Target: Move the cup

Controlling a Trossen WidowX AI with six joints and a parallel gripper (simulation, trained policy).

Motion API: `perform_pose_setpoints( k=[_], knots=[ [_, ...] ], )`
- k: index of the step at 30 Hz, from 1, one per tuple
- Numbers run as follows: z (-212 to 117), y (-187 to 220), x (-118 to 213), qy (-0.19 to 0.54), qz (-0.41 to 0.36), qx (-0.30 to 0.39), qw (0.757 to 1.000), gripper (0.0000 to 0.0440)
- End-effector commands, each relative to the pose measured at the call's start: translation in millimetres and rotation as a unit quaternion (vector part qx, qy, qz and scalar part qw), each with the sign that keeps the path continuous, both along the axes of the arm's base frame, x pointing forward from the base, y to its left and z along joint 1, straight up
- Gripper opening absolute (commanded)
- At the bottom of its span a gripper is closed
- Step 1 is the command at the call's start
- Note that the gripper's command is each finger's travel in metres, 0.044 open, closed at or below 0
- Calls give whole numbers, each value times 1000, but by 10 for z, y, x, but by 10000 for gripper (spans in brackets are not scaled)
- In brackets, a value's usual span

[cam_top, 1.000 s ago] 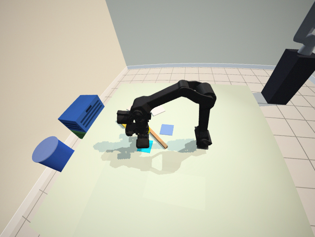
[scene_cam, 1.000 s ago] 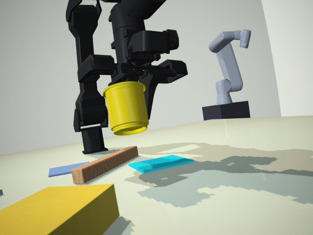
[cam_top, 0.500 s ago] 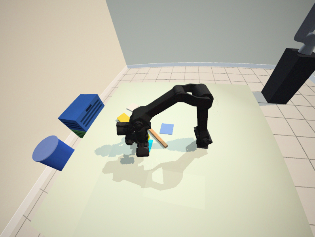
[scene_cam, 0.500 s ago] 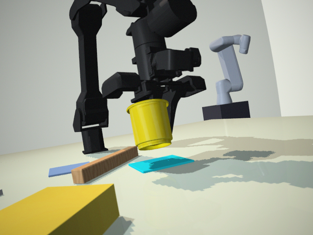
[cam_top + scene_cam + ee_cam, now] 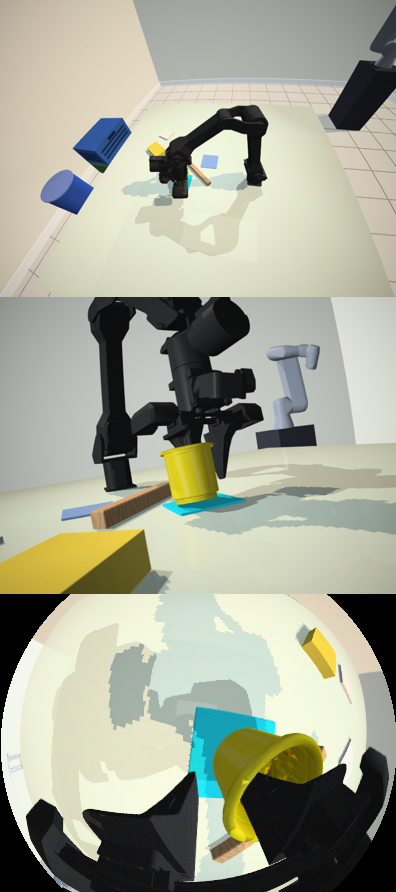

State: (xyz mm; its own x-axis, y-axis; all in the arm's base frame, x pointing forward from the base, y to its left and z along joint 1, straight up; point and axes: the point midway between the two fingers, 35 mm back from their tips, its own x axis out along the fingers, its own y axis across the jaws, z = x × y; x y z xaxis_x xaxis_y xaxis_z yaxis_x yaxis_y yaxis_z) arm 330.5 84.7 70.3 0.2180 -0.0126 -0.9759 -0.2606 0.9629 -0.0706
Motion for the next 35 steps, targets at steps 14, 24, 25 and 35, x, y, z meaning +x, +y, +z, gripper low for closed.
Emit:
perform_pose_setpoints(
  k=[14, 24, 25, 35],
  knots=[
    [383, -8, -48, -40, -8, 42, 998, 164],
    [707, -29, -107, -69, -21, 64, 995, 202],
    [744, -34, -108, -73, -22, 65, 995, 212],
    [1068, -126, -78, -105, -44, 76, 991, 440]
  ],
)
